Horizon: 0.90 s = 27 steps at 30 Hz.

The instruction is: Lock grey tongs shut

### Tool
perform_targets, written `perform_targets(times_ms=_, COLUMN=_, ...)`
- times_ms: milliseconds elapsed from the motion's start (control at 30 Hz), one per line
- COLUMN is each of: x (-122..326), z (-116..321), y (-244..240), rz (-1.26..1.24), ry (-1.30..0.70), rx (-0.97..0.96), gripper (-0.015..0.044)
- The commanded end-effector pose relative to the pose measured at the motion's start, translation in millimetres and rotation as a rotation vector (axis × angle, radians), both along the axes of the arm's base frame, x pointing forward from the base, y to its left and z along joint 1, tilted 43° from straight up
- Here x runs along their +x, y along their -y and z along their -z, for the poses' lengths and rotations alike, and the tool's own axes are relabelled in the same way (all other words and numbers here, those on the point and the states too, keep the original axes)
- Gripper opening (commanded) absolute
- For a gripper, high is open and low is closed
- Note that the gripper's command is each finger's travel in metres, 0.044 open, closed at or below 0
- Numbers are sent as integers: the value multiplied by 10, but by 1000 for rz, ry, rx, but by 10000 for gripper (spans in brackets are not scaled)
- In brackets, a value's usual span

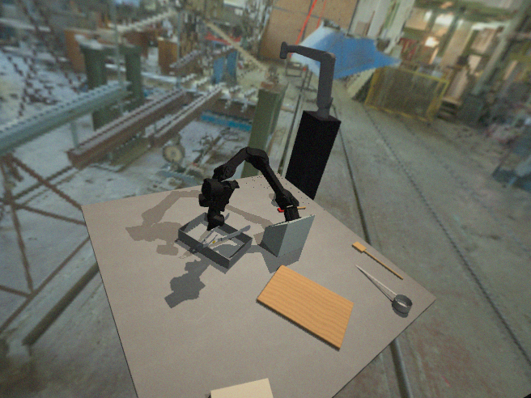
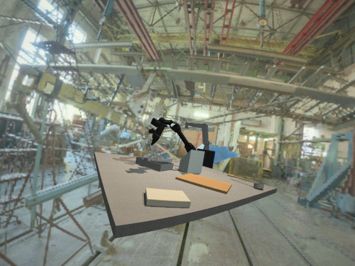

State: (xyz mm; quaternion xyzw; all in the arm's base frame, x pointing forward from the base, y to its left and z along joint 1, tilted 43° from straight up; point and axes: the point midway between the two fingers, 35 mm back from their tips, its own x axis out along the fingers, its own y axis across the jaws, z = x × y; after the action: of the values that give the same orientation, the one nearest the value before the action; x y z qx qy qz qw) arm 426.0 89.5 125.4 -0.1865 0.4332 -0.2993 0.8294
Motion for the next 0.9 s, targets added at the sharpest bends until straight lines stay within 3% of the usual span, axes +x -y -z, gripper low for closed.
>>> perform_targets(times_ms=0, x=-168, z=201, y=679, rz=-281, ry=-622, rx=-157, gripper=440)
perform_targets(times_ms=133, x=-224, z=233, y=826, rz=-356, ry=-756, rx=-170, gripper=440)
perform_targets(times_ms=867, x=-333, z=261, y=828, rz=-356, ry=-757, rx=-170, gripper=440)
